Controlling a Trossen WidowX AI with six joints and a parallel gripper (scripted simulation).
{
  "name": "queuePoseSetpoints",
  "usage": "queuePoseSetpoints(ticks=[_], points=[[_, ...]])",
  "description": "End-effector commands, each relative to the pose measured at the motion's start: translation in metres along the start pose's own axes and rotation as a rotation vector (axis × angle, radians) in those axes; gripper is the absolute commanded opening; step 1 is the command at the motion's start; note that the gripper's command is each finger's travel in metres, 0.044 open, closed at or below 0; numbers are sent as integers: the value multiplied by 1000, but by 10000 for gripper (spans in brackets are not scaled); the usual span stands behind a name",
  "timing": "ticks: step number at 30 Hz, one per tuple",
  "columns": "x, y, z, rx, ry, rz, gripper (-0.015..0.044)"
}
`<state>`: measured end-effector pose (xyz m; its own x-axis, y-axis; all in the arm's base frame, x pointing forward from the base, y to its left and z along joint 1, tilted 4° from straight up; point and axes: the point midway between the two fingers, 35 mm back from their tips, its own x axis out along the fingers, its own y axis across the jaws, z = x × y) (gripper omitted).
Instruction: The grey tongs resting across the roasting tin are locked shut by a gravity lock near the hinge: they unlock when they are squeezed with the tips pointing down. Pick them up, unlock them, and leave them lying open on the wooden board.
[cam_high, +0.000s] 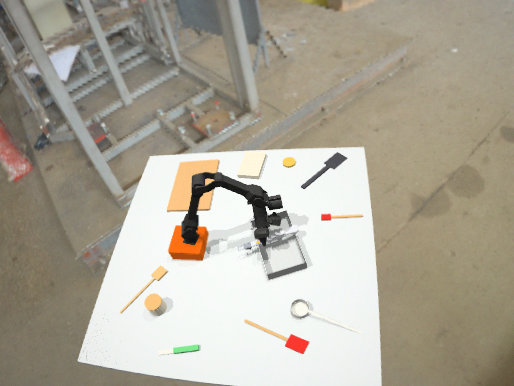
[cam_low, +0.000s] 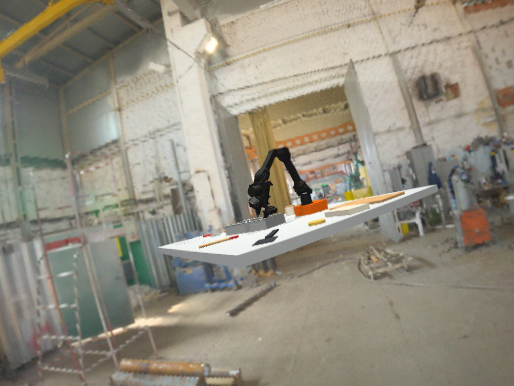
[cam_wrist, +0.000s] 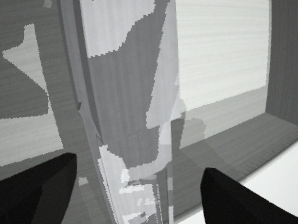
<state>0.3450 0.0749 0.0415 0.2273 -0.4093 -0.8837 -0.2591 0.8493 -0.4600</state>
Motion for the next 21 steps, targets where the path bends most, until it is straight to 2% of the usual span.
queuePoseSetpoints(ticks=[1, 12, 17, 21], points=[[8, -1, -2, -4, 3, -6, 260], [24, -2, -4, -4, 3, -7, 260], [20, -1, -2, 0, 0, -2, 129], [20, -1, -2, 0, 0, -2, 102]])
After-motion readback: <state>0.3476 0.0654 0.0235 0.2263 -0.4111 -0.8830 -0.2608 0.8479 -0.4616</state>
